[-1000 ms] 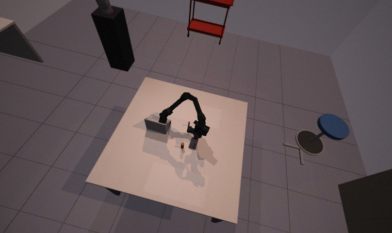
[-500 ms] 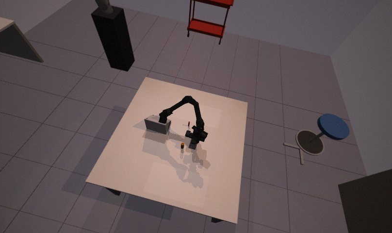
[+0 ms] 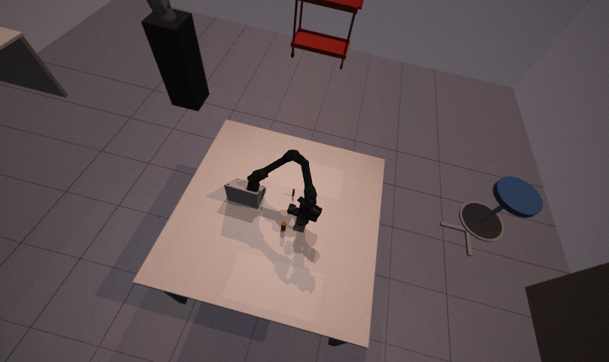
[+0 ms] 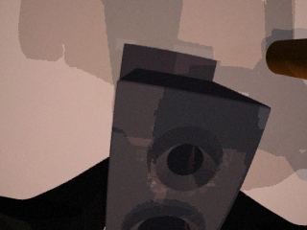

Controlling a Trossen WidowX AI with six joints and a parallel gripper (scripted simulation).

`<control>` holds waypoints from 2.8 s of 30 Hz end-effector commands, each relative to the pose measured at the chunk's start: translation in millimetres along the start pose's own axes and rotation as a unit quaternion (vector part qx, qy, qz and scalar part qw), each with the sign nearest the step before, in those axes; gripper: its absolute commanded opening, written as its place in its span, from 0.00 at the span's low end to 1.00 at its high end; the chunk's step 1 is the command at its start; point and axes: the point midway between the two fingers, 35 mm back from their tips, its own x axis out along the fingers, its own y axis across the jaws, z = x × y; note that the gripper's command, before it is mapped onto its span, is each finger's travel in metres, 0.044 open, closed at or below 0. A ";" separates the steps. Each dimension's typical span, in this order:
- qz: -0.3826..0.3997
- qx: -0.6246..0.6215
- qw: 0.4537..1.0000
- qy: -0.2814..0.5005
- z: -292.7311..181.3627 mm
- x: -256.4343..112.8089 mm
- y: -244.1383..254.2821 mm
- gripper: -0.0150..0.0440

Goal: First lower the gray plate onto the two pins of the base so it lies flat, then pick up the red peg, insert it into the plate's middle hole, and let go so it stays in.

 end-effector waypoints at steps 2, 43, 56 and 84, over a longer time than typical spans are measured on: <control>0.000 0.002 1.000 -0.002 1.0 0.3 -0.1 0.25; 0.000 0.002 1.000 -0.001 2.6 41.5 -0.3 0.25; 0.001 0.000 1.000 -0.001 1.8 38.4 0.5 0.48; 0.000 0.002 1.000 -0.004 4.6 -81.8 3.4 1.00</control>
